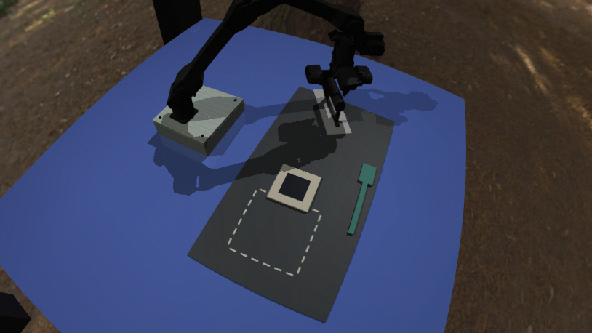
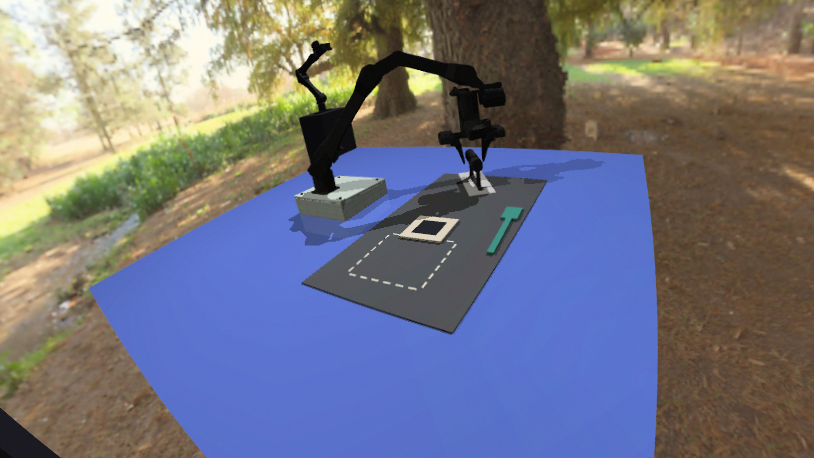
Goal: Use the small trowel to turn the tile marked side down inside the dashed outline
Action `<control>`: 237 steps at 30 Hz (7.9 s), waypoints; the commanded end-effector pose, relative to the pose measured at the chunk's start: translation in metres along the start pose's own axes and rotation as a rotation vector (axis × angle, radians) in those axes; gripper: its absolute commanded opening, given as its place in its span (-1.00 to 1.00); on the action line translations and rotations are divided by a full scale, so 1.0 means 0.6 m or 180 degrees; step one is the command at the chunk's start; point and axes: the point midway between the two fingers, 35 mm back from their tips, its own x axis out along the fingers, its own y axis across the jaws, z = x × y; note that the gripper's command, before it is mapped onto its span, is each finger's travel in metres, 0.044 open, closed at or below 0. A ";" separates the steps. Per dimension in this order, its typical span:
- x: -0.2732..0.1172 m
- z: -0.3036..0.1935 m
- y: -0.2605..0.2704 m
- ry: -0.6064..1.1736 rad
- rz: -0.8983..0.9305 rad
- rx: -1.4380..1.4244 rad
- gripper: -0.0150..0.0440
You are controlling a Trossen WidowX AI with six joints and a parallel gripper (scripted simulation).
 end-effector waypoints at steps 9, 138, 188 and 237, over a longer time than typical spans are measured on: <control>-0.017 0.001 0.000 -0.0005 0.0002 0.0027 0.42; -0.076 -0.004 -0.005 -0.0005 0.0002 0.1606 0.42; -0.056 -0.022 0.009 -0.0851 0.0749 -0.2381 0.53; -0.019 -0.020 -0.057 -0.3085 -0.0186 -0.6986 0.53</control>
